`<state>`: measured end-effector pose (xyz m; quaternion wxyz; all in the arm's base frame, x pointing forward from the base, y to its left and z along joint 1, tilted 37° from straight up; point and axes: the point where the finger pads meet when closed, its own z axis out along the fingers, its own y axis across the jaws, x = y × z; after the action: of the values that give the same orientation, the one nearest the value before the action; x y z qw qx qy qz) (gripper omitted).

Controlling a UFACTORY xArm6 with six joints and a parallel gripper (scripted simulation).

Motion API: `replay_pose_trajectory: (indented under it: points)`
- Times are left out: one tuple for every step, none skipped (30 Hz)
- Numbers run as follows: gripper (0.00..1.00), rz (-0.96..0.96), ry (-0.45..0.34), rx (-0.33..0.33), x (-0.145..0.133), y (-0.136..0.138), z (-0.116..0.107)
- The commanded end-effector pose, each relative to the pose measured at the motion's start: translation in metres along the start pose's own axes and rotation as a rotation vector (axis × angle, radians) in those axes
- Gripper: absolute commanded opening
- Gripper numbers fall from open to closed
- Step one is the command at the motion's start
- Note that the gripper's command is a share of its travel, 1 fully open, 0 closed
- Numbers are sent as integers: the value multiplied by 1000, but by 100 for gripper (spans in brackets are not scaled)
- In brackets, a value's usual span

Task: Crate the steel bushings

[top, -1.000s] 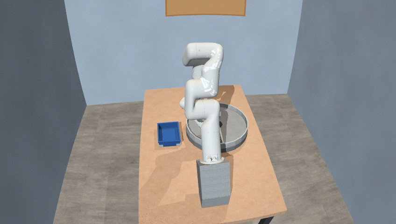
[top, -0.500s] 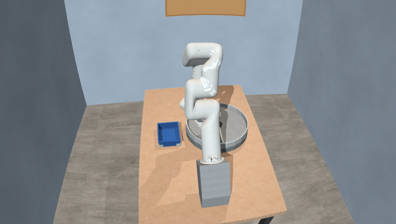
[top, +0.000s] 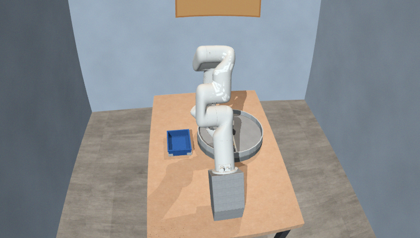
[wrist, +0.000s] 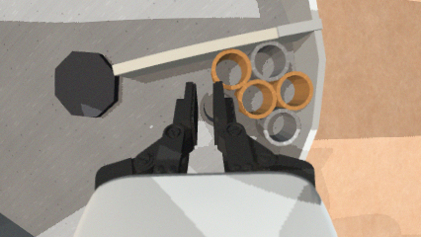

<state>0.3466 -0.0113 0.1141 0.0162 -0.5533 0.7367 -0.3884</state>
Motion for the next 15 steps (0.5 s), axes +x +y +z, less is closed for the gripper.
replay_pose_trajectory:
  points:
    - [14, 1, 0, 1, 0, -1, 0]
    - [0, 1, 0, 1, 0, -1, 0]
    - [0, 1, 0, 1, 0, -1, 0]
    - [0, 1, 0, 1, 0, -1, 0]
    - [0, 1, 0, 1, 0, -1, 0]
    - [0, 1, 0, 1, 0, -1, 0]
    - [0, 1, 0, 1, 0, -1, 0]
    - [0, 1, 0, 1, 0, -1, 0]
    - [0, 1, 0, 1, 0, -1, 0]
    - [0, 1, 0, 1, 0, -1, 0]
    - [0, 1, 0, 1, 0, -1, 0]
    - [0, 1, 0, 1, 0, -1, 0]
    - [0, 1, 0, 1, 0, -1, 0]
    - [0, 1, 0, 1, 0, -1, 0]
    - [0, 1, 0, 1, 0, -1, 0]
